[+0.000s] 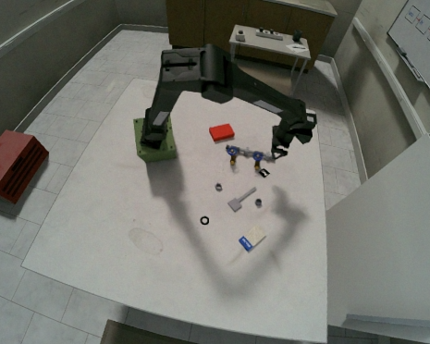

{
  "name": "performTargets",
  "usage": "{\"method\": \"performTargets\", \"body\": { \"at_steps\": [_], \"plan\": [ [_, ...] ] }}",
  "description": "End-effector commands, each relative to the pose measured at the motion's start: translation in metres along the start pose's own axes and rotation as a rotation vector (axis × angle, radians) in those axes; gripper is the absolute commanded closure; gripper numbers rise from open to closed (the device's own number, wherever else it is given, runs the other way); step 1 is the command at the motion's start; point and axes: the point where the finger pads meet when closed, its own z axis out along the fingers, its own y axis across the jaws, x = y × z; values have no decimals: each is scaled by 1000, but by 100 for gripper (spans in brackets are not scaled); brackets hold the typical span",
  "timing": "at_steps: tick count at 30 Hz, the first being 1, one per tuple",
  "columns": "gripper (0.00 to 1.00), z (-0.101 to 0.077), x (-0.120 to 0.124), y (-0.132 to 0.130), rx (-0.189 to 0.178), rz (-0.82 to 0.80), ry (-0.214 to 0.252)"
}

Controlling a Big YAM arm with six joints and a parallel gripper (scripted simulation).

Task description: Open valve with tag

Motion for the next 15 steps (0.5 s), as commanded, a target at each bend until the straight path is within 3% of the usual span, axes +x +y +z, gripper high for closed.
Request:
{"method": "performTargets", "body": {
  "at_steps": [1,5,8,11,15],
  "plan": [
    [0,-7,-18,5,-4,16,-20],
    [0,-6,-18,6,-4,21,-20],
    [0,9,2,8,-5,56,0],
    [0,-3,0,4,-30,197,-46],
    [0,5,12,15,-59,462,-80]
  ]
}}
